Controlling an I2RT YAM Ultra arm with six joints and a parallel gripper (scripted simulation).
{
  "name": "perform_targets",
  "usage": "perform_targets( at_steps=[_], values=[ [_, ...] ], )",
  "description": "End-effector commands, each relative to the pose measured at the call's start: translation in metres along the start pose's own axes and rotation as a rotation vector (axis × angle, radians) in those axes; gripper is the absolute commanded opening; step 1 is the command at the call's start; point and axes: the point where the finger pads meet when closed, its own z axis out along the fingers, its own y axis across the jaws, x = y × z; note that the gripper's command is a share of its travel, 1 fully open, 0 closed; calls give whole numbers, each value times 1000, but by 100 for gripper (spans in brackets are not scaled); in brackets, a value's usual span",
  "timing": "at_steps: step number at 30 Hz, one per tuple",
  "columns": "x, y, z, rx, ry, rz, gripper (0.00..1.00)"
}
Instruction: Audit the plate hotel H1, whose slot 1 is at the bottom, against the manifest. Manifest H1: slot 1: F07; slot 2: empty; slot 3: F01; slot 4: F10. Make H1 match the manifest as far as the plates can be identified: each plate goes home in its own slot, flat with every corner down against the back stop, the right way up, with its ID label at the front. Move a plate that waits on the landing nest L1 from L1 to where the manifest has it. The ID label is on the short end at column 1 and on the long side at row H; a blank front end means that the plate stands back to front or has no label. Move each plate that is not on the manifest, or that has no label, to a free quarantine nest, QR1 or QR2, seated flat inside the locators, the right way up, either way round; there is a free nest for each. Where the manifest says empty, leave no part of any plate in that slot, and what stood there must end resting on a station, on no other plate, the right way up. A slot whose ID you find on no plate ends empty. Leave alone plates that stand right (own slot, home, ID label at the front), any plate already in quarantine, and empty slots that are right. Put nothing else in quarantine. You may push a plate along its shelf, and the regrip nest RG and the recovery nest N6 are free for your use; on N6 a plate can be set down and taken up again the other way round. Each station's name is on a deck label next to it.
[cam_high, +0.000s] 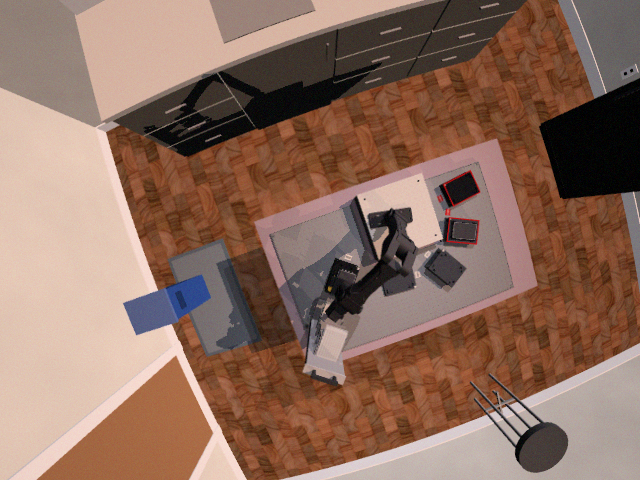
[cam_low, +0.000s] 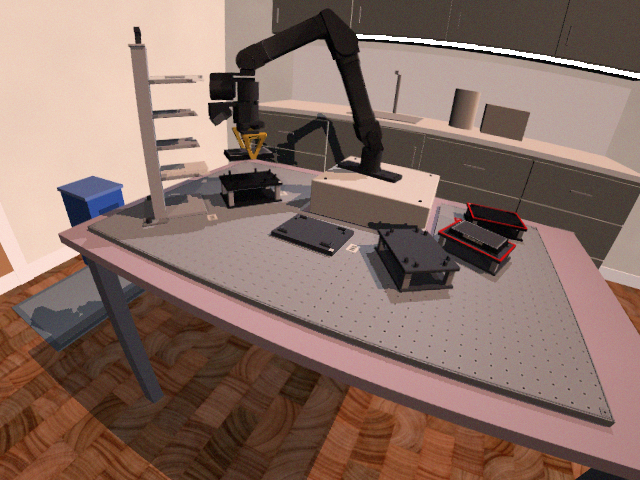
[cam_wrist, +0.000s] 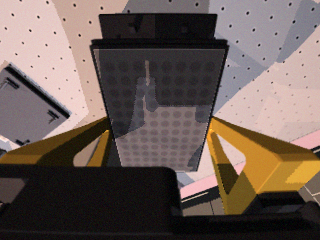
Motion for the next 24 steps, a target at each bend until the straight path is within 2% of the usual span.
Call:
perform_targets(
  at_steps=[1,24],
  values=[
    [-3,-1,-4,5,-16,-1,86],
    [-2,0,9,5,-16,-1,86]
  ],
)
